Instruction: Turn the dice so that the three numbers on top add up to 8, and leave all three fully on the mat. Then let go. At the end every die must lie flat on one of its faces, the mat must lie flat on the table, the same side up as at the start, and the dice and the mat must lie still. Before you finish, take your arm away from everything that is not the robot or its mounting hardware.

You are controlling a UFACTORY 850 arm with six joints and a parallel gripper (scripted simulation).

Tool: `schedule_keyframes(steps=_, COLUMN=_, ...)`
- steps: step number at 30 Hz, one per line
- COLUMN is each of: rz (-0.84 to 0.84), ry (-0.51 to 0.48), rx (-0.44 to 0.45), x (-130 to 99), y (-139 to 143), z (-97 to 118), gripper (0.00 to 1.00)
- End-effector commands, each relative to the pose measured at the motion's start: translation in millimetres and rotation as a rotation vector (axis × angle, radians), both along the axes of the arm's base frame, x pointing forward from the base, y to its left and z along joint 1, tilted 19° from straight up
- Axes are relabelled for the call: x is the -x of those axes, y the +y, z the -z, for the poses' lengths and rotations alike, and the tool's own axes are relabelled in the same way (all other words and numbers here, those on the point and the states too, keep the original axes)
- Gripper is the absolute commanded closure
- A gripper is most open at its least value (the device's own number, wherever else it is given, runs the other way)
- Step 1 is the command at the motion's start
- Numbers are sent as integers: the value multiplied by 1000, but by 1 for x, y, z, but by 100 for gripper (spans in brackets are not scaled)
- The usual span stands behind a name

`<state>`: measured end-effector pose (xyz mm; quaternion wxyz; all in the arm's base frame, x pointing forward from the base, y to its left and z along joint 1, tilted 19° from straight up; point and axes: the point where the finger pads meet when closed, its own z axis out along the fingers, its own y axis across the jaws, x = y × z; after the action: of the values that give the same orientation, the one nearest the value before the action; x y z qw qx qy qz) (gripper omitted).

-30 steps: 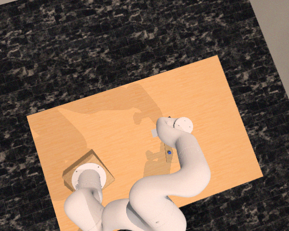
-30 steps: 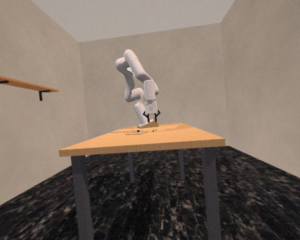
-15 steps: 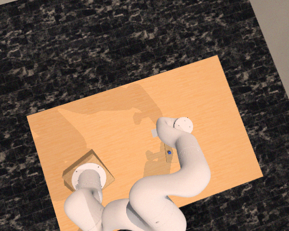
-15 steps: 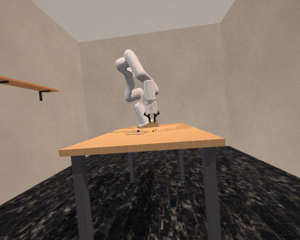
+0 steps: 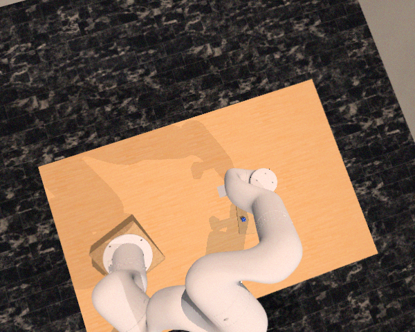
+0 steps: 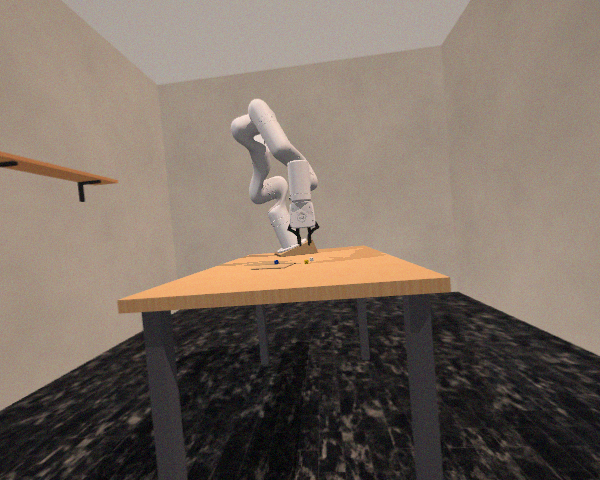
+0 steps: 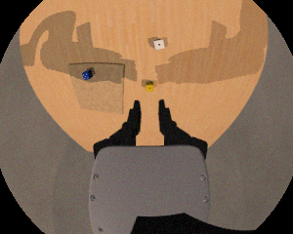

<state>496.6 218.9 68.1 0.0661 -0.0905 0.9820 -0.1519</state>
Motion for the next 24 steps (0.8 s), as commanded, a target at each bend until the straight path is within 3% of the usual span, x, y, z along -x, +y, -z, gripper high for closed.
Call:
schedule_keyframes(steps=1, rz=0, ry=-2, rx=-1, x=-1, y=1, z=-1, gripper=69)
schedule_keyframes(steps=24, rz=0, ry=-3, rx=0, x=-3, y=-4, z=16, gripper=69)
